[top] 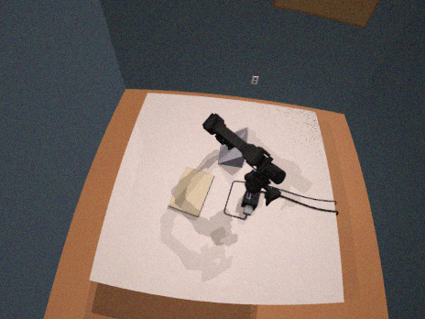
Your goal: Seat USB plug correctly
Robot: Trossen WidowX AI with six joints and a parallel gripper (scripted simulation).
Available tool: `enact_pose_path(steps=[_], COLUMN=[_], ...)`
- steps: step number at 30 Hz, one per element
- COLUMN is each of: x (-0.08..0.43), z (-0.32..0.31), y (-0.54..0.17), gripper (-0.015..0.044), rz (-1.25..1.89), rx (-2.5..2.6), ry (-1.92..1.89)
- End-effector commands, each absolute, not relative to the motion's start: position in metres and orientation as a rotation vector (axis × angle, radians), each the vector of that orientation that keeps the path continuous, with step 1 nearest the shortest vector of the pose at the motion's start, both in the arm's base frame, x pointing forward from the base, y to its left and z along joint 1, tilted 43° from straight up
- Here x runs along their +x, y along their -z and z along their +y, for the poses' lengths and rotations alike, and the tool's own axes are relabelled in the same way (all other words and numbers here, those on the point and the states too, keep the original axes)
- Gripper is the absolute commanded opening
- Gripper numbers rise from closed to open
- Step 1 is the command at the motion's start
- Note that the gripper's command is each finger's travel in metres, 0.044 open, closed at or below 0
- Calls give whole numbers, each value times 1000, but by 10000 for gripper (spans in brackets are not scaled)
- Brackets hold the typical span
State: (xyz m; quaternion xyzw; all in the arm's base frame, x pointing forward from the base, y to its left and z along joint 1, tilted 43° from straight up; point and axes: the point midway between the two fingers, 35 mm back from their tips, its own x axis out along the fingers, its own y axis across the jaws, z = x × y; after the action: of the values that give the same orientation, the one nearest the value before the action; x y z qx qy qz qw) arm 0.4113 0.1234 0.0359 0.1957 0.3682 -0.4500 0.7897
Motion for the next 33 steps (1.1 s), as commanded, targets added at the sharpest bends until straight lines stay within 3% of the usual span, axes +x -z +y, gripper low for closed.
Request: enact_pose_path(steps=[1,33], x=[353,344], z=[75,66], y=[-4,-3], gripper=[440,440], rz=[565,479], rx=[792,845], ry=[1647,1738])
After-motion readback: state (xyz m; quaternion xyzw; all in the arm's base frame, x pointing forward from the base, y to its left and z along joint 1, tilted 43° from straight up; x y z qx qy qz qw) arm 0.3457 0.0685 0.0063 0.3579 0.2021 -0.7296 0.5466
